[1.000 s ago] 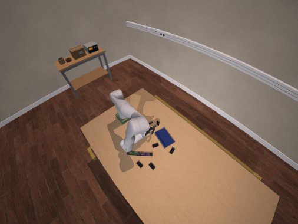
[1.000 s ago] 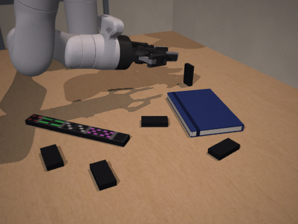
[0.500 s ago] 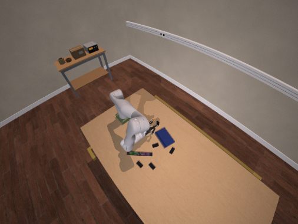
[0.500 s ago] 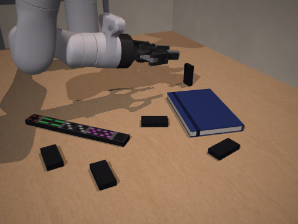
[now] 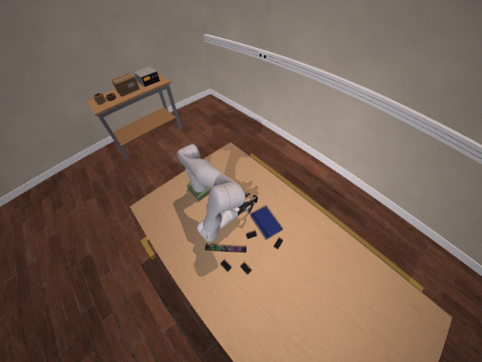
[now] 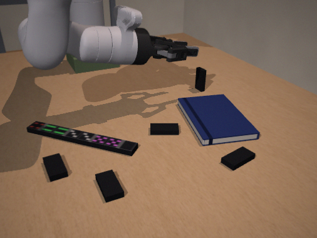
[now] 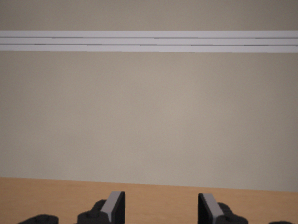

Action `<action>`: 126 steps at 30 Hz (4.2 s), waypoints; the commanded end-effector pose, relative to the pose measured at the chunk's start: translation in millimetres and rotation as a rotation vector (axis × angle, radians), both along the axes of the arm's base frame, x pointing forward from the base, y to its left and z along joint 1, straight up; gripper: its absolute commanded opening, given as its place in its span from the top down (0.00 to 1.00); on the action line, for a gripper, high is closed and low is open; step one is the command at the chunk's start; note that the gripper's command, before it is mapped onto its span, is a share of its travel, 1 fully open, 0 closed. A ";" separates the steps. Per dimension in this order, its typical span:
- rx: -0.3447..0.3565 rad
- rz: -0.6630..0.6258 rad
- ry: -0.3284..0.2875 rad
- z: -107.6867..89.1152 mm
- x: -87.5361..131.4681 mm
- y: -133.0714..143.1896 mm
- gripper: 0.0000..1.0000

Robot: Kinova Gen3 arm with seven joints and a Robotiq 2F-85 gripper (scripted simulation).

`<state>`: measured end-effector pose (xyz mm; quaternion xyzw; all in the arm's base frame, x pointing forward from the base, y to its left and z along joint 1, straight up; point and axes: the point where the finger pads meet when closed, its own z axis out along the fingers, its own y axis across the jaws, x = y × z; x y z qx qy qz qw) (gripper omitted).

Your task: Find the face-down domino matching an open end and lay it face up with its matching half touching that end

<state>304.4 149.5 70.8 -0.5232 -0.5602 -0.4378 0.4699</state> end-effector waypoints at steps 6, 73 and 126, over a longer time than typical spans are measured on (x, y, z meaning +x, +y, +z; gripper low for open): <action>0.000 -0.001 -0.001 14.4 -1.0 17.6 0.51; -0.914 0.104 -0.154 28.1 -9.2 56.3 0.51; -1.419 0.158 -0.245 27.3 -10.3 67.0 0.51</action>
